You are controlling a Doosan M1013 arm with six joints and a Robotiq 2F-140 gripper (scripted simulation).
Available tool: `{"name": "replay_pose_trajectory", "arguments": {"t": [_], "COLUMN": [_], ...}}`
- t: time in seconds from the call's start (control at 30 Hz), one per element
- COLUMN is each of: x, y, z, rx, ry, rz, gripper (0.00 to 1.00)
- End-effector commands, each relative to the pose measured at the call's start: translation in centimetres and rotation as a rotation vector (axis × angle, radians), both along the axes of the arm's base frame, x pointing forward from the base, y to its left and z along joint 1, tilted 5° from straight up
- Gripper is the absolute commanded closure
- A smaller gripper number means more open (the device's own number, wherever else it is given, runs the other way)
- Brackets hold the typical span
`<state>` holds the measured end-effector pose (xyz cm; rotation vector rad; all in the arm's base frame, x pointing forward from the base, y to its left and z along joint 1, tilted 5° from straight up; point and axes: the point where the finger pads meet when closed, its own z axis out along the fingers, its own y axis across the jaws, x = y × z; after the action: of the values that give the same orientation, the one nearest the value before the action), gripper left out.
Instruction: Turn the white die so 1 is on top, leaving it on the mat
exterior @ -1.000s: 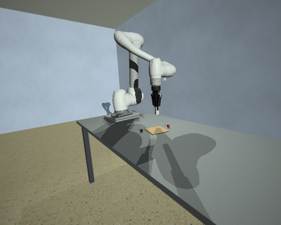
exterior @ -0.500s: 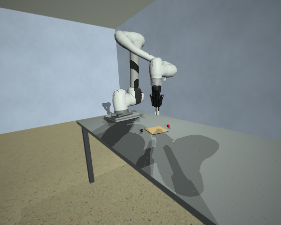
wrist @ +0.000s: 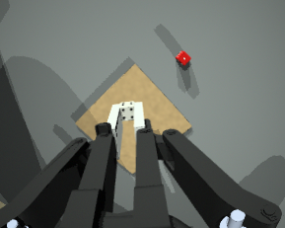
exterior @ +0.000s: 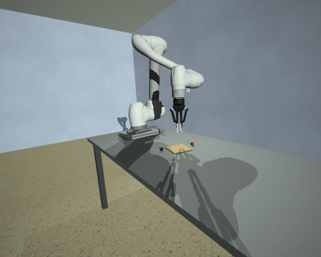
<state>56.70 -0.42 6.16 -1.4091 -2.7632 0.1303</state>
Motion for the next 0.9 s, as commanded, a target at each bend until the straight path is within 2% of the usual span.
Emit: {"name": "replay_pose_trajectory", "arguments": {"t": [0.0,0.2,0.23,0.6,0.87], "x": [0.8,1.5,1.9,3.7,4.1], "y": [-0.8,-1.5,-2.0,-4.0,-4.5], "z": [-0.1,-0.1,-0.2,-0.4,-0.4], "rx": [0.027,0.036,0.043,0.069,0.075], "ry": [0.011,0.018,0.022,0.041,0.046], "rz": [0.172,0.305,0.393,0.763,0.850], "gripper": [0.93,0.93,0.93,0.93,0.93]}}
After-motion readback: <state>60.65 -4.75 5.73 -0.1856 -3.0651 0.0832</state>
